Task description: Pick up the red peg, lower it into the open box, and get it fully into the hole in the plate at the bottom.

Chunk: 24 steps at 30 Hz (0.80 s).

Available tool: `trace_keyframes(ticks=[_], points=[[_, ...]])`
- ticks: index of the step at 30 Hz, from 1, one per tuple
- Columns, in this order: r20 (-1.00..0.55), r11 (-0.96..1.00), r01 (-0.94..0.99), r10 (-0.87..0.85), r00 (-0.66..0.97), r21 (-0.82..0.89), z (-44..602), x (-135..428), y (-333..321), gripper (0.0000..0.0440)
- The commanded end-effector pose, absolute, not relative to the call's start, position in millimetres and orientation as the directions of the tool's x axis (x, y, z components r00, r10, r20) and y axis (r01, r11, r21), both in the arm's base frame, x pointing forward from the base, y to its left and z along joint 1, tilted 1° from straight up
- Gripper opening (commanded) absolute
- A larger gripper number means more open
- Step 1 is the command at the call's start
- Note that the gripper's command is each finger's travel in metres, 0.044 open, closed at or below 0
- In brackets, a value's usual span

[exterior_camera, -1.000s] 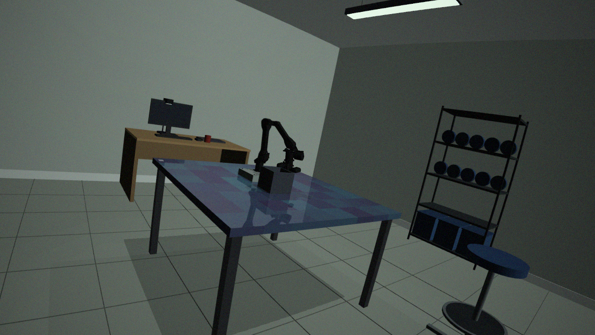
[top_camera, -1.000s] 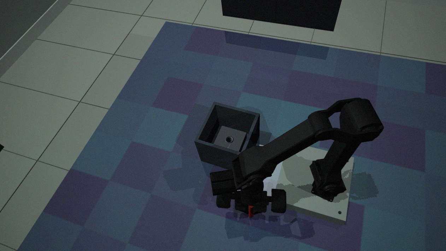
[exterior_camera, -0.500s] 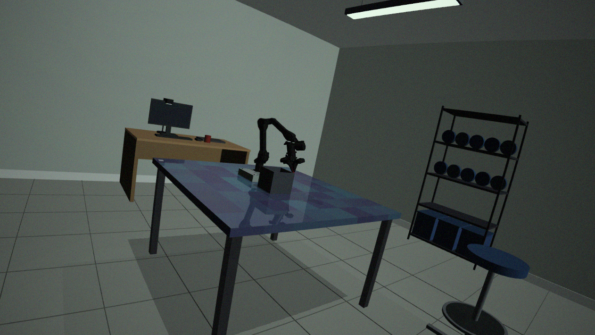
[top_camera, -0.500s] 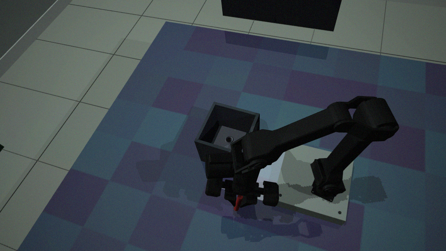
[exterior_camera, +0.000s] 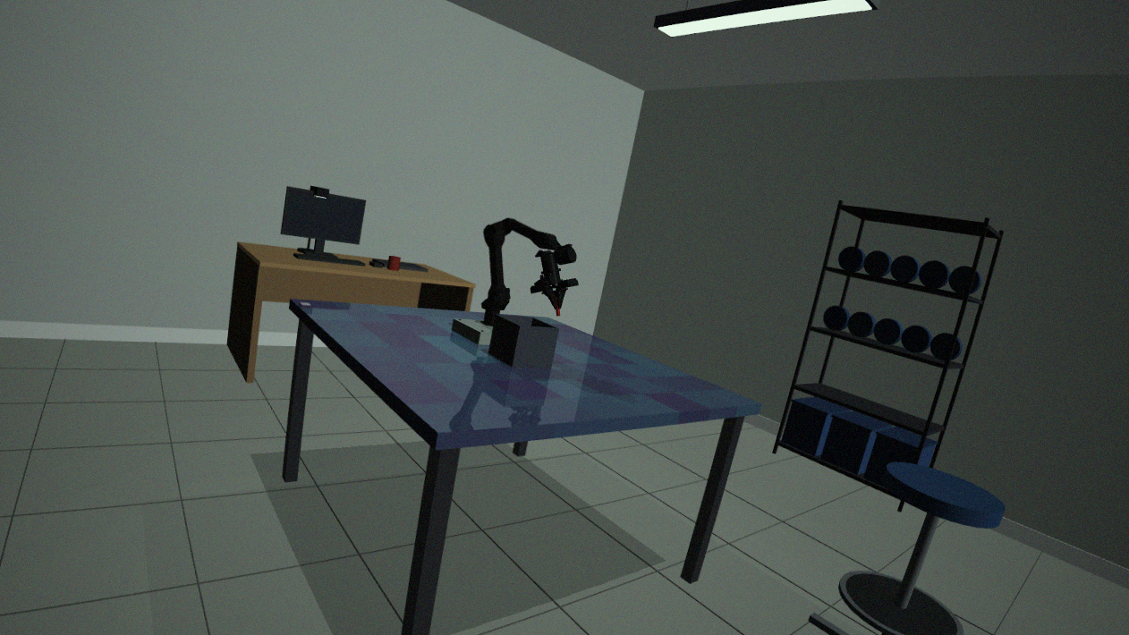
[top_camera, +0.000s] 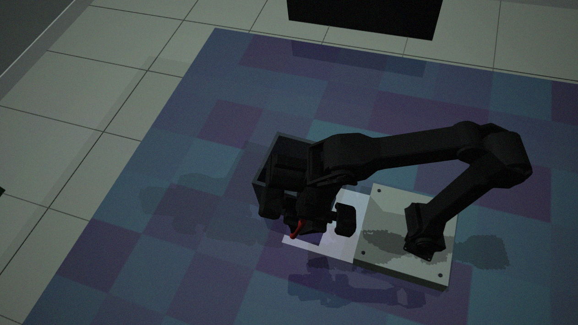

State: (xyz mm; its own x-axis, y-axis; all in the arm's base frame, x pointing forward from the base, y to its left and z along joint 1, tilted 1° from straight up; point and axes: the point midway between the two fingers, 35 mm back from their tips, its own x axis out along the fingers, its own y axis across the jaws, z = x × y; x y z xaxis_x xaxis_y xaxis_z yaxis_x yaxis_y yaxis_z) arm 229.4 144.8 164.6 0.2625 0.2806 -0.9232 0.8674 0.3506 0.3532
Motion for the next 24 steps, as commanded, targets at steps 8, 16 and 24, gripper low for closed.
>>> trace_keyframes(ticks=[8, 16, 24], points=[[-0.924, 0.331, 0.864, 0.180, 0.336, 0.379, 191, 250, 99, 0.0000], [-0.942, 0.311, 0.889, 0.113, 0.317, 0.336, 189, 259, 69, 0.0000], [-0.957, 0.291, 0.912, 0.074, 0.281, 0.290, 184, 269, 45, 0.0000]])
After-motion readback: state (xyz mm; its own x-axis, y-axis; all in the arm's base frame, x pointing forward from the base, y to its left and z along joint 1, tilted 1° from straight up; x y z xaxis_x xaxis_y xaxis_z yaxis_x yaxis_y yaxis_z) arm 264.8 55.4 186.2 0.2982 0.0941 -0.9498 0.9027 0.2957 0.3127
